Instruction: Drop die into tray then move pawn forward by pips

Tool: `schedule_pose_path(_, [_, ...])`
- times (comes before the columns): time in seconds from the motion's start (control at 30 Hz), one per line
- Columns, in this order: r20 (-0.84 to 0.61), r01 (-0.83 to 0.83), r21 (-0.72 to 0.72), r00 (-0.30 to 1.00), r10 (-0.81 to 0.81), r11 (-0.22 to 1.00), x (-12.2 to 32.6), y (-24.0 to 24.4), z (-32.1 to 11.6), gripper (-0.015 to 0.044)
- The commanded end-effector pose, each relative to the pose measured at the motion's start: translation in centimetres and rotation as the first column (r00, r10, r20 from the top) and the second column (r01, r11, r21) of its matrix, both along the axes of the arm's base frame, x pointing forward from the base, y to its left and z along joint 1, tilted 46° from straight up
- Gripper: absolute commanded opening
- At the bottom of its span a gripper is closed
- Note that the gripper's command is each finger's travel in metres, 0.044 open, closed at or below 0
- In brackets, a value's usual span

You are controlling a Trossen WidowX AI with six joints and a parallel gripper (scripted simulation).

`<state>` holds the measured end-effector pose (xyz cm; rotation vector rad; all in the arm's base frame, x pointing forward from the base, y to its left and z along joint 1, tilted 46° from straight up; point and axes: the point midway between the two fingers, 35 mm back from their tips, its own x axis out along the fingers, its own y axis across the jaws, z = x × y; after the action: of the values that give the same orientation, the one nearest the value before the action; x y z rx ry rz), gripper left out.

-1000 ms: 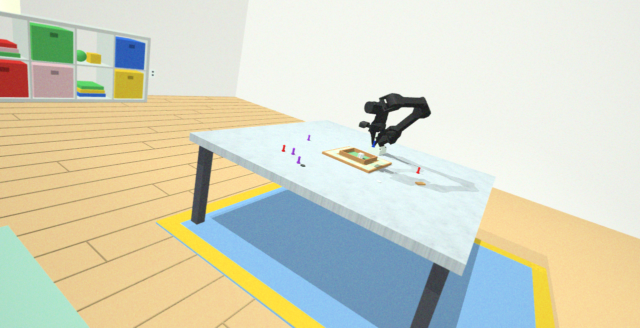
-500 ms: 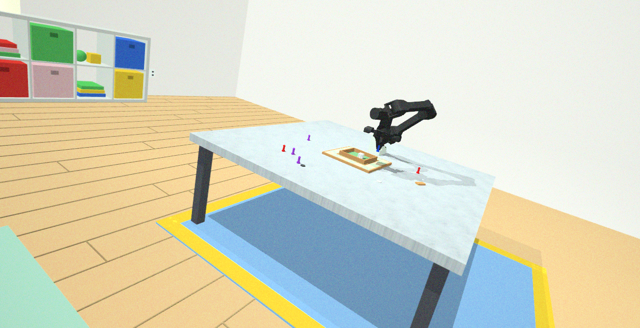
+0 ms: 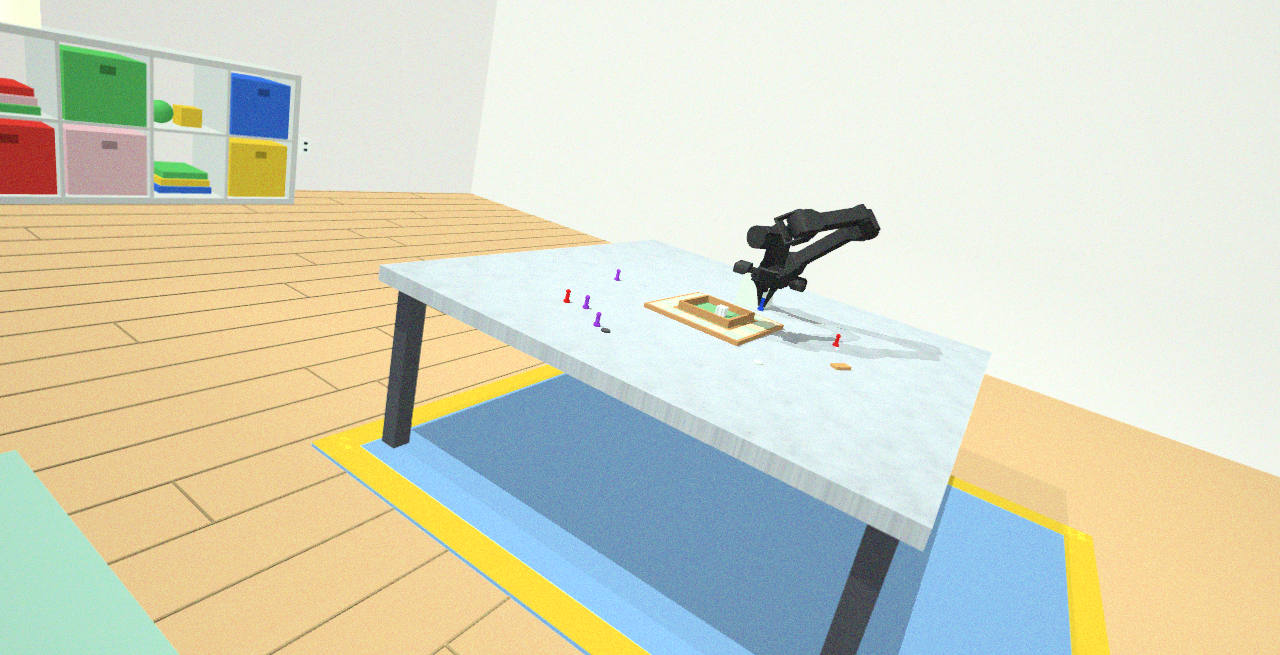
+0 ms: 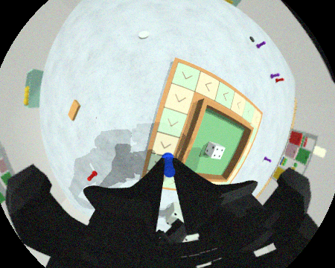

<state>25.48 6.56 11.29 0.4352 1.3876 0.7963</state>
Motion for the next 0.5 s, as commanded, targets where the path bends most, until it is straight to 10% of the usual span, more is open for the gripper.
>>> schedule_pose_path(0.0, [-0.008, 0.0, 0.004, 1.0, 0.0, 1.0, -0.4, 0.7, -0.6, 0.0])
schedule_pose_path(0.47, [-0.007, 0.0, 0.006, 1.0, 0.0, 1.0, -0.5, 2.8, -2.6, 0.0])
